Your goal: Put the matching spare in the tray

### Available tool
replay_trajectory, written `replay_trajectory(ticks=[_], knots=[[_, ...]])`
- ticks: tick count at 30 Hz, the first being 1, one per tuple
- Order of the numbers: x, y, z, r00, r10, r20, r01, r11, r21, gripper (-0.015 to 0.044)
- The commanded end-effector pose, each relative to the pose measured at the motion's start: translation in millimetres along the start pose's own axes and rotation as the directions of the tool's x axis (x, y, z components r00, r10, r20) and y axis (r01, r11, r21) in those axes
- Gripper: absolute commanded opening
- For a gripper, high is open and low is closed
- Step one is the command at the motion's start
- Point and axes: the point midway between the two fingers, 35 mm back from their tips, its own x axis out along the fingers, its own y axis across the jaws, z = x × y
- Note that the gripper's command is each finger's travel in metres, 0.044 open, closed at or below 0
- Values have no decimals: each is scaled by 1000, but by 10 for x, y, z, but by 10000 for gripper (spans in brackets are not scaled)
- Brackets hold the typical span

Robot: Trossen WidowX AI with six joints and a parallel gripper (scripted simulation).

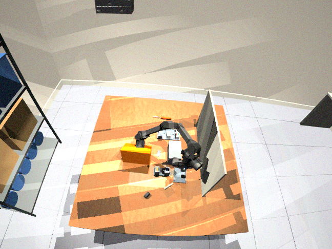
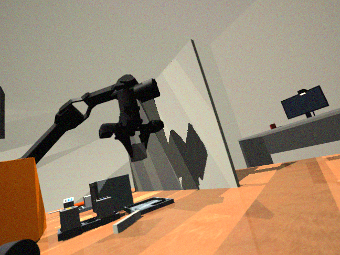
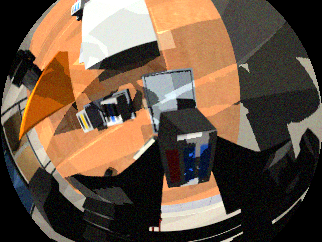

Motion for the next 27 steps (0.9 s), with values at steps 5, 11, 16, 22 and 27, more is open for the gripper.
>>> replay_trajectory(ticks=[5,11,16,22,27], knots=[[69,-12,-3,1000,-3,3,3,1000,4,0],[119,-19,-6,1000,-3,3,3,1000,4,0],[160,-24,-8,1000,-3,3,3,1000,4,0],[209,-30,-11,1000,-3,3,3,1000,4,0],[250,-34,-12,1000,-3,3,3,1000,4,0]])
